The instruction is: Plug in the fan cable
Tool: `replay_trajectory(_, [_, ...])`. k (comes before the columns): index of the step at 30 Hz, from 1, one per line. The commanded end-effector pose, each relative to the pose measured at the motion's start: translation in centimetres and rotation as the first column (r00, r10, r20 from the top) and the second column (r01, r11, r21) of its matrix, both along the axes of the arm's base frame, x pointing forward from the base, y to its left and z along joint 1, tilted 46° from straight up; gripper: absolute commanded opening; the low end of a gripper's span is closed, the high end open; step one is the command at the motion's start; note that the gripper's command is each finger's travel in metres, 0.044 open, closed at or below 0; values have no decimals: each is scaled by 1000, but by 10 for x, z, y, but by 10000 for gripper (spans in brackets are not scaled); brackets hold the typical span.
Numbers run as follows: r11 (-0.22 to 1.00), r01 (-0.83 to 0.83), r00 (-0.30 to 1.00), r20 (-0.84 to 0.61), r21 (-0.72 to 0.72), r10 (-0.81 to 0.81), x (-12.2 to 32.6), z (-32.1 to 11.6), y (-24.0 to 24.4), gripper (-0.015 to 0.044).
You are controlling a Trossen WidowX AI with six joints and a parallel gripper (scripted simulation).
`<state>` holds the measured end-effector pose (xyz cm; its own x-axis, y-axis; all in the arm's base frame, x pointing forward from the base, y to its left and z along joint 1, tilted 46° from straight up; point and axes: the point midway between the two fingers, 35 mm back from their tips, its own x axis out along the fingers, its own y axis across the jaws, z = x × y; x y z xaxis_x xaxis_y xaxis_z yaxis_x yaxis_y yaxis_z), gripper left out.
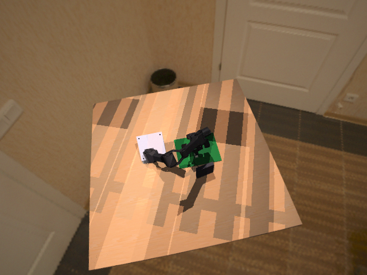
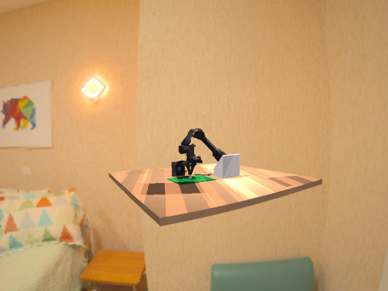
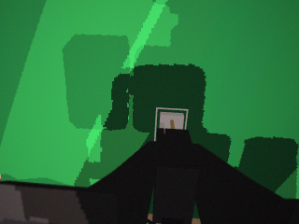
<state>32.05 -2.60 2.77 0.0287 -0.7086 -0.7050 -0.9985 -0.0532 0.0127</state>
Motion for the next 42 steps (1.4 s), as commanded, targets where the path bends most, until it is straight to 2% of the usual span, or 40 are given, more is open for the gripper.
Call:
replay_trajectory(1, [1000, -3, 1000, -5, -1, 3, -1, -1, -1, 0])
replay_trajectory(42, [1000, 1, 1000, 0, -2, -1, 2, -8, -9, 0])
